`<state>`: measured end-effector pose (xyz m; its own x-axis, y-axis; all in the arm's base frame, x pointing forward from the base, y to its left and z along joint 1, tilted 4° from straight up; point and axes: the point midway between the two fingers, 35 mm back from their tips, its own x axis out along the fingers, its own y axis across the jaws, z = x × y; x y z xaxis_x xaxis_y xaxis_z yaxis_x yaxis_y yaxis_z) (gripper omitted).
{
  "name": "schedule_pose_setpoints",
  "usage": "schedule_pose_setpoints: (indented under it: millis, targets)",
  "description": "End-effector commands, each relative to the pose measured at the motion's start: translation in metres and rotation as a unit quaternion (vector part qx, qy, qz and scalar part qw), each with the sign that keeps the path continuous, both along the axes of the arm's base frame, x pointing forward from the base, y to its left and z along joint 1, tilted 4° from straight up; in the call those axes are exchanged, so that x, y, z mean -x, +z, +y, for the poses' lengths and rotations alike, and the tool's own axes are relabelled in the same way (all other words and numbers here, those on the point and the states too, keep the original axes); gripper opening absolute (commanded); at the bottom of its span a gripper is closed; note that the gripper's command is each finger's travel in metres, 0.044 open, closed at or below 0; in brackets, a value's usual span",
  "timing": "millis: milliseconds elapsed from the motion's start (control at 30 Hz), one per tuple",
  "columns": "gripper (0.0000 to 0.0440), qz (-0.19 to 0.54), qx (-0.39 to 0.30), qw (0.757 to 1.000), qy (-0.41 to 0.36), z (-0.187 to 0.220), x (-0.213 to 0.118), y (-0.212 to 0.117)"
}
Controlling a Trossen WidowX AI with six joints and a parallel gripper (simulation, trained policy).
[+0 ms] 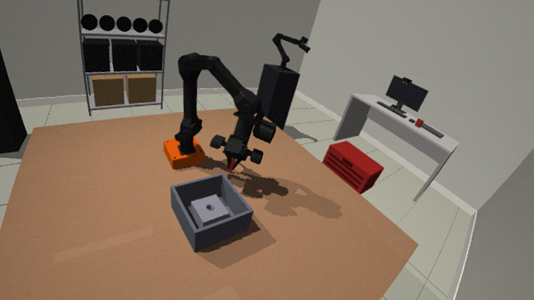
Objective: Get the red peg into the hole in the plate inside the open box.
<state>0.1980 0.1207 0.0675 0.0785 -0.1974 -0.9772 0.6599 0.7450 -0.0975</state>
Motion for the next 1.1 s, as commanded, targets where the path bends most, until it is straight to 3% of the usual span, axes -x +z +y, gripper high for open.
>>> schedule_pose_setpoints:
  millis: [0, 533, 1067]
  targets:
    - [0.0000, -0.017, -0.002, 1.000, -0.006, -0.002, -0.010, 0.015]
    - [0.0000, -0.077, 0.008, 0.993, -0.088, -0.044, -0.060, 0.055]
    - [0.0000, -0.094, 0.019, 0.988, -0.119, -0.104, -0.110, 0.050]
